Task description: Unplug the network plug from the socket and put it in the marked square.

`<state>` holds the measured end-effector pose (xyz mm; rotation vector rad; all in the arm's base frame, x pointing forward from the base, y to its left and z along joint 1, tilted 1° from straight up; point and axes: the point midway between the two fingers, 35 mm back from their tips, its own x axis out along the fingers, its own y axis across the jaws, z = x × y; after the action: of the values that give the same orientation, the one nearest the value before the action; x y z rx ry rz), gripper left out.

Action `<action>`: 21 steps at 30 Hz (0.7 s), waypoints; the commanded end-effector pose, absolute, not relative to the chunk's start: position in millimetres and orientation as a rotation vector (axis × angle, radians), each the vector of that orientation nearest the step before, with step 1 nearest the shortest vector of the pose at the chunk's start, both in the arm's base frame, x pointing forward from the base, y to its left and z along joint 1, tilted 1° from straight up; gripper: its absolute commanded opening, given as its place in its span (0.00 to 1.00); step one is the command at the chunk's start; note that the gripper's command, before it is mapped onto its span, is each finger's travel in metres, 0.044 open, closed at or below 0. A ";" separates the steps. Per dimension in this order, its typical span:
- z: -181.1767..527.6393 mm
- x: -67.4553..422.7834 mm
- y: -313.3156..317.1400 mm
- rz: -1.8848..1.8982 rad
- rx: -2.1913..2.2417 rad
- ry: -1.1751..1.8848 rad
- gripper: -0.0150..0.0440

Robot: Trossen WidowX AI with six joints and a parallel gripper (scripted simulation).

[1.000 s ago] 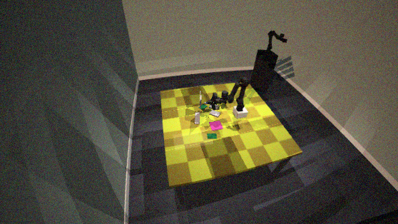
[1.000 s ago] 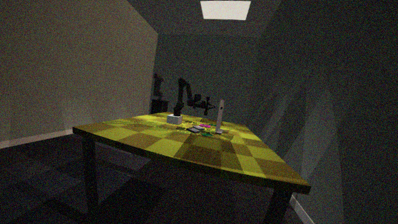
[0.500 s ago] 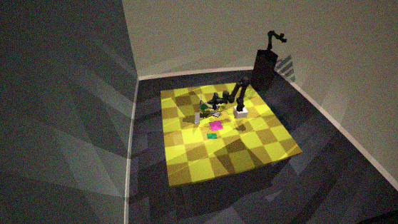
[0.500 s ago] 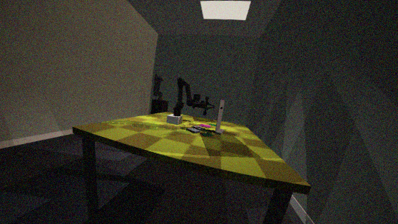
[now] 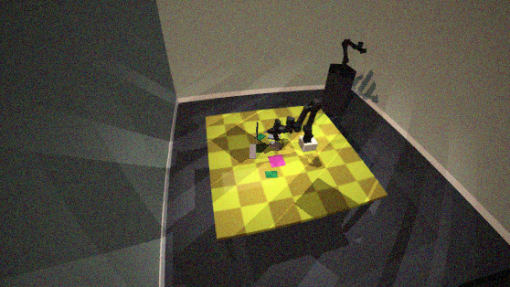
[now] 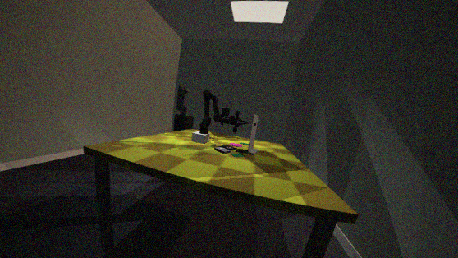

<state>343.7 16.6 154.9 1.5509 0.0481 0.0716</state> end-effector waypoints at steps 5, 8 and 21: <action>152.4 337.2 17.7 0.063 1.557 0.052 0.25; 152.4 335.6 18.3 0.063 1.558 0.052 0.25; 169.3 336.6 17.6 0.069 1.553 0.049 0.25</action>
<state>336.1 17.5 160.7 1.5513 0.0568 0.0574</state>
